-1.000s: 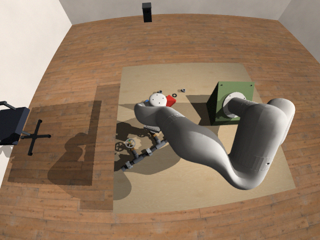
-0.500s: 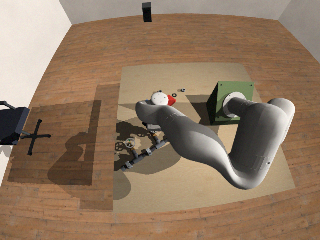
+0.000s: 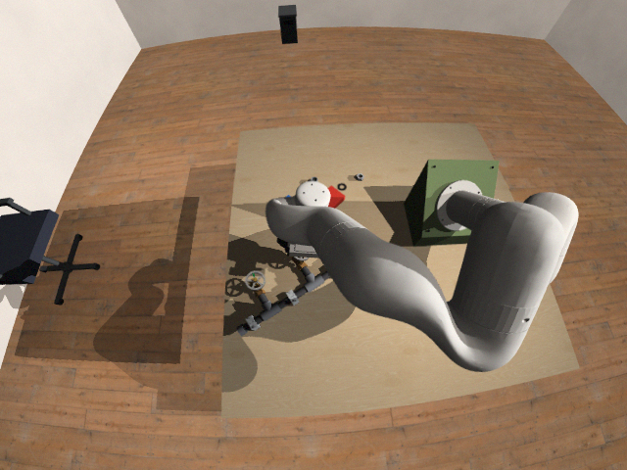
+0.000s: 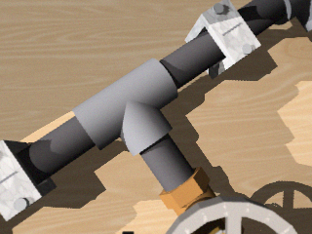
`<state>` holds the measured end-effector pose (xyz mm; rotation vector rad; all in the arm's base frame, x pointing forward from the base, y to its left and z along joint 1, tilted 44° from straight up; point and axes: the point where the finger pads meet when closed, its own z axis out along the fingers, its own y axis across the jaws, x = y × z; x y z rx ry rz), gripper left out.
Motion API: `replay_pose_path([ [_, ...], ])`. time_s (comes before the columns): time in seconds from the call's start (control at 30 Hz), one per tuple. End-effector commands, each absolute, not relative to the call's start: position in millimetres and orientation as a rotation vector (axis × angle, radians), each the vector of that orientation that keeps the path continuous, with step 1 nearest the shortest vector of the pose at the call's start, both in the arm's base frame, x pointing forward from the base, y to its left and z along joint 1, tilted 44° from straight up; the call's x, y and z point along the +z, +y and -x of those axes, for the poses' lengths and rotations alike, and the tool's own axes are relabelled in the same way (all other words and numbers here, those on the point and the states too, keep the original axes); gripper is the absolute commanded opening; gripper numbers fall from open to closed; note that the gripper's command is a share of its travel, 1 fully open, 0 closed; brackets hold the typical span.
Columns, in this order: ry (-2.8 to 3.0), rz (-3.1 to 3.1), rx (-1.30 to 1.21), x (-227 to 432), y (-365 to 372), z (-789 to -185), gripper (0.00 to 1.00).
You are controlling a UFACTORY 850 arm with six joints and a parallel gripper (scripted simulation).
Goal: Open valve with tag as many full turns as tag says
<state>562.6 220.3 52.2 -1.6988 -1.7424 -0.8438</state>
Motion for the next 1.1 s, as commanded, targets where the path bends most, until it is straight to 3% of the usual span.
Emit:
replay_pose_path([
  [0.0,-1.743,1.700,-0.845,52.6,219.7,-563.4,1.00],
  [0.67,-1.699,1.732,-0.826,52.6,219.7,-563.4,1.00],
  [1.07,-1.230,2.006,-0.615,52.6,219.7,-563.4,1.00],
])
